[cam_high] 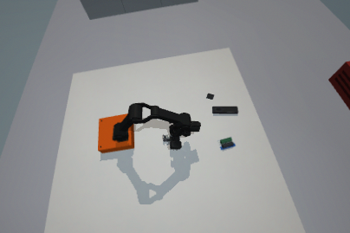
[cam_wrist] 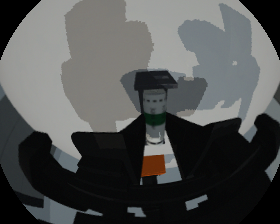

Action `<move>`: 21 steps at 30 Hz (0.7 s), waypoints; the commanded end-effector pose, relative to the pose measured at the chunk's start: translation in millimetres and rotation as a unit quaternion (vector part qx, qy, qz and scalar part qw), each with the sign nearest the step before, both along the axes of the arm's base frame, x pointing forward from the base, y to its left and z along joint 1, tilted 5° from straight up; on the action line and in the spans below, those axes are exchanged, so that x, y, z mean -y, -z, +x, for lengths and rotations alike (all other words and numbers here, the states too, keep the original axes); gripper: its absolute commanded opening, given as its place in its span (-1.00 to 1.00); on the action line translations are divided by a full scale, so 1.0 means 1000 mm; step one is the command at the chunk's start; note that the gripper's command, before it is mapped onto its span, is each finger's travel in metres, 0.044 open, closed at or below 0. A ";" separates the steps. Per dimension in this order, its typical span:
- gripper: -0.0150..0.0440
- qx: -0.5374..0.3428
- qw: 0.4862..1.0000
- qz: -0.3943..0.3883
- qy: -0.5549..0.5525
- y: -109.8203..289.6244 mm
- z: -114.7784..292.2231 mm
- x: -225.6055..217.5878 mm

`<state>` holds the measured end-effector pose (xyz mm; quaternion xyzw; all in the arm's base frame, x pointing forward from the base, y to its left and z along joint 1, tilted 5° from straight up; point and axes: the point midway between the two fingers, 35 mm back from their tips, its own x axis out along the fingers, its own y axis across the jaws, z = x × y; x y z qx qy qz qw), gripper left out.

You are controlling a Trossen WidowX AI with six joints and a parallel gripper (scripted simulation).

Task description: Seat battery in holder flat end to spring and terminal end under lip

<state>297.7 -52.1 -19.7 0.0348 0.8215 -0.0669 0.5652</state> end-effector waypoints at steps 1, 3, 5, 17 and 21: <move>-0.22 0.025 1.000 -0.002 -0.003 0.001 0.006 0.001; -0.22 0.030 1.000 -0.003 -0.004 0.002 0.006 0.001; -0.22 0.035 0.999 -0.003 -0.004 0.002 0.006 0.001; -0.22 0.063 0.998 -0.007 -0.007 0.003 0.004 0.001; -0.22 0.072 0.997 -0.008 -0.007 0.003 0.003 0.000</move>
